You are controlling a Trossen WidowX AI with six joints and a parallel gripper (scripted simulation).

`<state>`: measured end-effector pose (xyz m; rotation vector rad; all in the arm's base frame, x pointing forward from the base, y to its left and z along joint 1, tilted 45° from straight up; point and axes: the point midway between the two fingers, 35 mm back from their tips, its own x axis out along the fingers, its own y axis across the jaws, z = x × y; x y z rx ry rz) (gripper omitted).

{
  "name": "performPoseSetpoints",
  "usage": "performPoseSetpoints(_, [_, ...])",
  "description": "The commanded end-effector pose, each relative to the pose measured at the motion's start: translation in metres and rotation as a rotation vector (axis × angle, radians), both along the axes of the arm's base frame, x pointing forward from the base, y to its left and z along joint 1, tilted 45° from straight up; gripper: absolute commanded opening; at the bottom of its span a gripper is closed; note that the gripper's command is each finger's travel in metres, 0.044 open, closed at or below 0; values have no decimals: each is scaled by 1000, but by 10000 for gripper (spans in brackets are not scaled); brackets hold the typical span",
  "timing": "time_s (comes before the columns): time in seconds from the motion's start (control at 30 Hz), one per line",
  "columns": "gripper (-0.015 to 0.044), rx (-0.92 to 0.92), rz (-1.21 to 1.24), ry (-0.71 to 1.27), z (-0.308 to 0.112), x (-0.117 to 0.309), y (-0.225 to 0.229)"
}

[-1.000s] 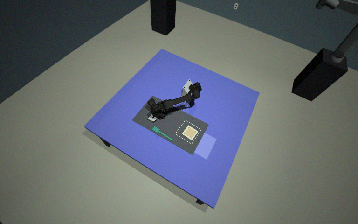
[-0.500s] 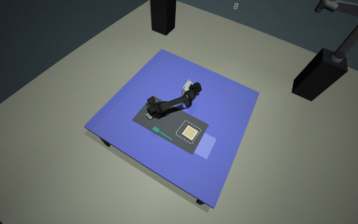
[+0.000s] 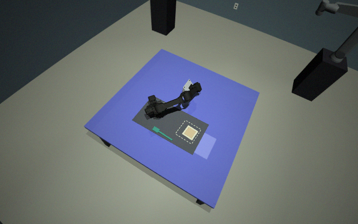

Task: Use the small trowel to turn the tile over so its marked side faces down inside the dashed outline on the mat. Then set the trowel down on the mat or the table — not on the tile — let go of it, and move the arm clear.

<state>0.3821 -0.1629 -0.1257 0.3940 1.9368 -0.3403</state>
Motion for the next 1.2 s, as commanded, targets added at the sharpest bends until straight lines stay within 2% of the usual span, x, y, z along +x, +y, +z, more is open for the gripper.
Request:
performPoseSetpoints(0.0, [0, -37, -34, 52, 0, -4, -7])
performPoseSetpoints(0.3, [0, -91, -84, 162, -3, -16, -10])
performPoseSetpoints(1.17, [0, -89, -88, 166, -29, -12, 14])
